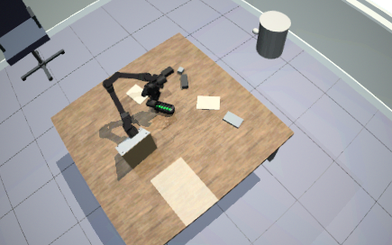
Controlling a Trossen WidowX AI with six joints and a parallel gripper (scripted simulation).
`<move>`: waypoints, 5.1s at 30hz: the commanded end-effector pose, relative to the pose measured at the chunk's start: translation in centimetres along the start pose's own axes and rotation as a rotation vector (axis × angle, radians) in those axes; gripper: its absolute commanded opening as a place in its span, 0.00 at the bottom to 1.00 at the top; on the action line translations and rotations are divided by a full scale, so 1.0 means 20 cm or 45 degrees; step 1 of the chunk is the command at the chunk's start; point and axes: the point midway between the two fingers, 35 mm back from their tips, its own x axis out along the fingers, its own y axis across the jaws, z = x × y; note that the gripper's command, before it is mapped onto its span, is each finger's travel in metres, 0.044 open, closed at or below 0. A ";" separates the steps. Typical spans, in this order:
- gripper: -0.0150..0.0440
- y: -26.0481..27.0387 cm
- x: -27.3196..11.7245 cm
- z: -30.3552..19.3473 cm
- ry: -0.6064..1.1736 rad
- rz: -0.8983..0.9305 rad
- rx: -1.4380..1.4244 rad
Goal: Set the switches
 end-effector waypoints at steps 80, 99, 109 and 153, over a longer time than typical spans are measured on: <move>0.25 0.09 0.08 -0.07 0.011 0.027 0.024; 0.25 0.10 0.20 -0.08 0.010 0.026 0.024; 0.25 0.10 0.20 -0.08 0.010 0.026 0.024; 0.25 0.10 0.14 -0.28 0.014 0.027 0.023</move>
